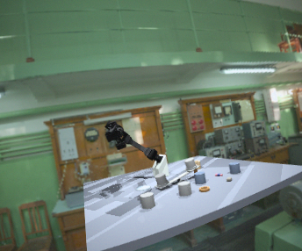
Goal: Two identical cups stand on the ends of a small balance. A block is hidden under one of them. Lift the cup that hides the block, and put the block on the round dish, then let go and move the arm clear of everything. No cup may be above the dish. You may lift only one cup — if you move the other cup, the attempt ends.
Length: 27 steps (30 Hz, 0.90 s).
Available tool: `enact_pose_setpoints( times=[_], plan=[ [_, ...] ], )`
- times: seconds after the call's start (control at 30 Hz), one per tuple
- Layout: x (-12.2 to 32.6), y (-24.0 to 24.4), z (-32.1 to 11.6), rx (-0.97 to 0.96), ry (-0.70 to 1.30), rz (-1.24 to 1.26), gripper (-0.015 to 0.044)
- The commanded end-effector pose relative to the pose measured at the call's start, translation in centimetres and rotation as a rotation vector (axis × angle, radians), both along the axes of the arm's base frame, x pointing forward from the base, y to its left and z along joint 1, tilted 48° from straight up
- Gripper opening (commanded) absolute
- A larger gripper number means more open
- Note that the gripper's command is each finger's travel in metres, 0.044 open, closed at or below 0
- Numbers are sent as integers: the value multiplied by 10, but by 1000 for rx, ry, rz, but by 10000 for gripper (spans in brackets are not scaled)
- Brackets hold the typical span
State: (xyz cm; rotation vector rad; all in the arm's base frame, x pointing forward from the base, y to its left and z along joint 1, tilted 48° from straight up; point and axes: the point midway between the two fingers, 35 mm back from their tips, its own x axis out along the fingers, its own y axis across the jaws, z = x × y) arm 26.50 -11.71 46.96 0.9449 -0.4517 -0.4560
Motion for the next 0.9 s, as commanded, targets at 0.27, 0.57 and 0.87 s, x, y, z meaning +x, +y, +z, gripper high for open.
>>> enact_pose_setpoints(
  times=[0.27, 0.57, 0.87],
  plan=[
    [40, 33, -85, -4, 320, 70, 440],
    [51, 66, -146, -63, 561, 128, 440],
    [48, 97, -202, -168, 791, 184, 440]
  ],
)
